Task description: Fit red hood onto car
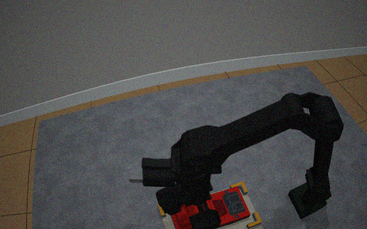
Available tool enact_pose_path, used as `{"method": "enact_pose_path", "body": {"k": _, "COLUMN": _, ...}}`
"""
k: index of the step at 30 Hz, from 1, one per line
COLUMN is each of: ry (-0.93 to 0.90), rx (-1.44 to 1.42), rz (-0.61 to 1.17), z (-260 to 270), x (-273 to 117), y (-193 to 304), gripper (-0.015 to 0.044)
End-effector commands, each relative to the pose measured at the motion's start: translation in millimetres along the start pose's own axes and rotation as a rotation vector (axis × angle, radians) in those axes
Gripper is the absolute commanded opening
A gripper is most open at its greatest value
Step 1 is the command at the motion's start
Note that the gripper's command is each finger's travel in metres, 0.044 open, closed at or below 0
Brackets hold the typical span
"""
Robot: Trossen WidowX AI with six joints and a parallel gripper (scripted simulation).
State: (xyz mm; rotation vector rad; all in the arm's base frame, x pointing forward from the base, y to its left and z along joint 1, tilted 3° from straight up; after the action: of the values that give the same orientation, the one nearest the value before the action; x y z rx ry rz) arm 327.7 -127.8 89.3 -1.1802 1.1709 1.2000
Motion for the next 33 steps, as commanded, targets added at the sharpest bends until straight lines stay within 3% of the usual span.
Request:
{"method": "enact_pose_path", "body": {"k": 1, "ry": 0.001, "rx": 0.002, "rz": 0.003, "z": -0.2, "x": 3.1, "y": -0.2, "gripper": 0.0000}}
{"method": "enact_pose_path", "body": {"k": 21, "ry": 0.000, "rx": 0.000, "rz": 0.000, "z": 0.1, "x": 6.1, "y": 0.0, "gripper": 0.0000}}
{"method": "enact_pose_path", "body": {"k": 33, "ry": 0.000, "rx": 0.000, "rz": 0.001, "z": 0.1, "x": 6.7, "y": 0.1, "gripper": 0.0315}}
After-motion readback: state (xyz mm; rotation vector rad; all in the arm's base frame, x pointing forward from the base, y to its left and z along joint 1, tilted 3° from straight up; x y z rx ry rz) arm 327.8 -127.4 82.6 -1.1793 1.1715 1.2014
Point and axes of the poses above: the point midway between the two fingers, 35 mm back from their tips, its own x axis out along the fingers, its own z axis across the jaws, y = z × x, the point moved 3 cm from there along -x, back along the fingers, and after that the axes turned 5 degrees about -x, right-handed, at the moved point
